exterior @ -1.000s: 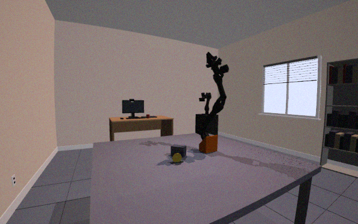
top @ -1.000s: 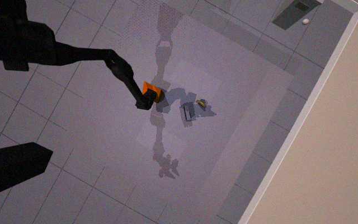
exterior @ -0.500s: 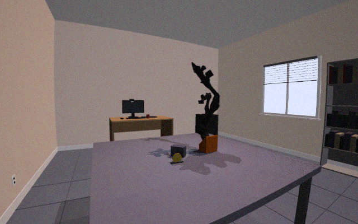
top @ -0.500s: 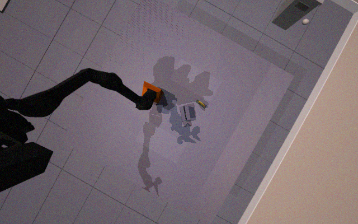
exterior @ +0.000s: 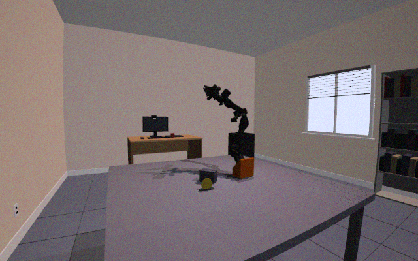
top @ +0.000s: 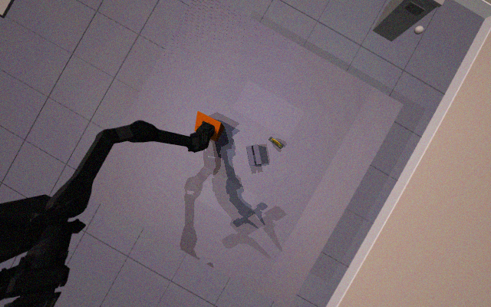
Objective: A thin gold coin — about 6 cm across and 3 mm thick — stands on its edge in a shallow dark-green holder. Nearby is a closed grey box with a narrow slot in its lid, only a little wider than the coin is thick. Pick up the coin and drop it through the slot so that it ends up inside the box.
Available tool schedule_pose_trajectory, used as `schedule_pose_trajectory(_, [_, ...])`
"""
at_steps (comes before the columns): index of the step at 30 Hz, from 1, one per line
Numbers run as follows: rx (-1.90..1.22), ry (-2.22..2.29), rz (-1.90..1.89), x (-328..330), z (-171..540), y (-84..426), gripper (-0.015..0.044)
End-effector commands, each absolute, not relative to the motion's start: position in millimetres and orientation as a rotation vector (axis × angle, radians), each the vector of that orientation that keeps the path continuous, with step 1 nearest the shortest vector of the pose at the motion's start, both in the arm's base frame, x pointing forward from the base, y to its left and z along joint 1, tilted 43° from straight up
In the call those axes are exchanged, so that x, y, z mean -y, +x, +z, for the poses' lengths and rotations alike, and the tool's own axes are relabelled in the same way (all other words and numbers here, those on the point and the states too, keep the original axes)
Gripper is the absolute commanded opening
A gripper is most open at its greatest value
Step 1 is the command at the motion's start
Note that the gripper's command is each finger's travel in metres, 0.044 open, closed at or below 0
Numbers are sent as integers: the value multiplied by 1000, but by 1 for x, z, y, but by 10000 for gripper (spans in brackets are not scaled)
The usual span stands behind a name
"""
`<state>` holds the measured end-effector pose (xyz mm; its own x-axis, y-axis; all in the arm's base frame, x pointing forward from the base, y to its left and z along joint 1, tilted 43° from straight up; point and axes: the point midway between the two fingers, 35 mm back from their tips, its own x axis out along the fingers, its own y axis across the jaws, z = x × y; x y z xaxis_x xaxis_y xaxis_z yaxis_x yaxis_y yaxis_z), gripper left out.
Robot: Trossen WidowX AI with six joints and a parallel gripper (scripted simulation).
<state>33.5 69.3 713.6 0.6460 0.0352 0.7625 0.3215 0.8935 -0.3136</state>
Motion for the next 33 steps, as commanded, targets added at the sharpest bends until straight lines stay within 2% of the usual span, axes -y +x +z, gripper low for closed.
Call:
schedule_pose_trajectory(1, [757, -262, -166, -14, 707, 82, 161])
schedule_pose_trajectory(7, [596, -52, -158, 42, 680, 156, 161])
schedule_pose_trajectory(18, [234, 225, -127, 81, 591, 297, 161])
schedule_pose_trajectory(27, [-43, 338, -88, 62, 506, 386, 161])
schedule_pose_trajectory(33, [-284, 415, -133, 43, 426, 435, 161])
